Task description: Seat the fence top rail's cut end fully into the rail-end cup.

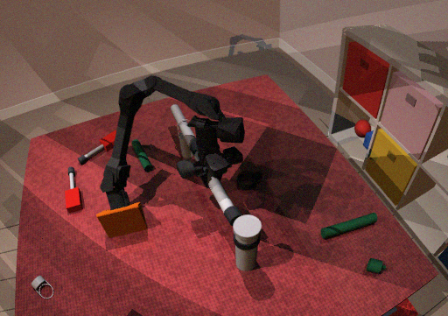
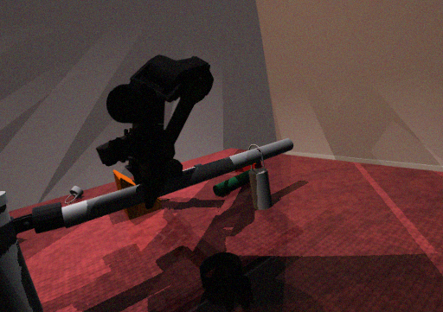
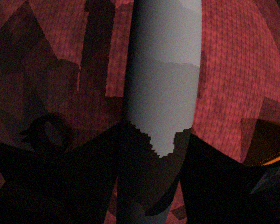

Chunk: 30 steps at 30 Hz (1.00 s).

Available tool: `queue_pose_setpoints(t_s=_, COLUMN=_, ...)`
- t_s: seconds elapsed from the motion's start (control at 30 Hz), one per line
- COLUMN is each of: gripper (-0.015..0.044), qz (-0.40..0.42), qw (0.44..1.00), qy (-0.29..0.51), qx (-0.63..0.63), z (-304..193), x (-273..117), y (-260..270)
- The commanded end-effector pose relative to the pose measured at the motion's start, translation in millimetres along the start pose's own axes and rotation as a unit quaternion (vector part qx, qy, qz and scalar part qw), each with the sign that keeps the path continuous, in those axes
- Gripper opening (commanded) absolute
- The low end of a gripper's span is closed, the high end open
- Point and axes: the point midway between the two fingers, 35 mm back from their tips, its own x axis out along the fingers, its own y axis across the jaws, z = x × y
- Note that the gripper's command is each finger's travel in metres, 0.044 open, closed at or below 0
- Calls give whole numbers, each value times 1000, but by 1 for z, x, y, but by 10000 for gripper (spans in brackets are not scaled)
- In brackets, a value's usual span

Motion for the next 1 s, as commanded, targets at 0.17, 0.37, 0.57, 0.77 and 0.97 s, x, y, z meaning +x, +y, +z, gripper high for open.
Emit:
queue_pose_setpoints(t_s=0.17, gripper=0, qz=7, qw=1000, qy=-14, qx=2, z=14, x=-9, y=0)
queue_pose_setpoints(t_s=0.37, gripper=0, qz=7, qw=1000, qy=-14, qx=2, z=15, x=-10, y=1)
queue_pose_setpoints(t_s=0.57, gripper=0, qz=7, qw=1000, qy=-14, qx=2, z=15, x=-10, y=2)
queue_pose_setpoints(t_s=0.77, gripper=0, qz=7, qw=1000, qy=-14, qx=2, z=15, x=-11, y=1)
queue_pose_setpoints(t_s=0.97, gripper=0, qz=7, qw=1000, qy=-14, qx=2, z=16, x=-12, y=0)
